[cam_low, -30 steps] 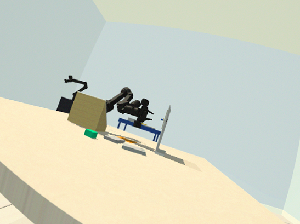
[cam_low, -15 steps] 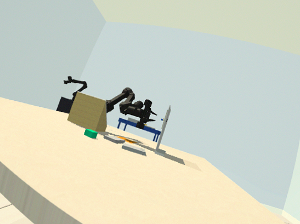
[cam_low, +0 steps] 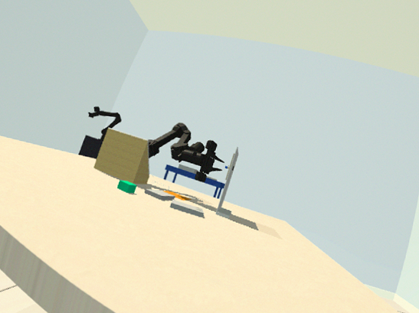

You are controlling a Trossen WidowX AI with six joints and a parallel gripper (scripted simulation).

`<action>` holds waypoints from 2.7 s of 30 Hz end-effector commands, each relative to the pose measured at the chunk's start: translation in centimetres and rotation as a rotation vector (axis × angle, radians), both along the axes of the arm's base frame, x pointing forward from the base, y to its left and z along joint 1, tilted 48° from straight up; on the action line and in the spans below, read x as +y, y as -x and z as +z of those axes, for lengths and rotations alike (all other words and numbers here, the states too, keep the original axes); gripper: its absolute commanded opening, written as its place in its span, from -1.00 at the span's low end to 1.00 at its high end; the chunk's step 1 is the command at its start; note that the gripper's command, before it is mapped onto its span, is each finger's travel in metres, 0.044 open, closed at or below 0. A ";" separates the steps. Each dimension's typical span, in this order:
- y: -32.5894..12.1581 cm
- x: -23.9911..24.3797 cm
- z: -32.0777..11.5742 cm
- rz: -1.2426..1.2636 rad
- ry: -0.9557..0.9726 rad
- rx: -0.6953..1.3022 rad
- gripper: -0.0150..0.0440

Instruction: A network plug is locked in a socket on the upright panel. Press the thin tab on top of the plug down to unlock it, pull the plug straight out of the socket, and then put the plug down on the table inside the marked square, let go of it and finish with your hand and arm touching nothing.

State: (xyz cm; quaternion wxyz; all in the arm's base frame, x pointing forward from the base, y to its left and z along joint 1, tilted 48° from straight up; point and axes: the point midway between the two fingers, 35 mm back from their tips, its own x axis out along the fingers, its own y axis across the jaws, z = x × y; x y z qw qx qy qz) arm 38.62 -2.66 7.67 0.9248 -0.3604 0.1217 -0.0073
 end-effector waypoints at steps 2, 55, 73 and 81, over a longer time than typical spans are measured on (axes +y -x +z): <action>-0.9 0.0 0.2 -0.004 0.001 -0.007 0.04; -1.4 0.1 0.2 -0.004 0.001 -0.007 -0.49; -0.3 0.0 0.2 -0.004 0.001 -0.007 -0.49; 0.1 0.1 0.3 -0.004 0.001 -0.006 -0.49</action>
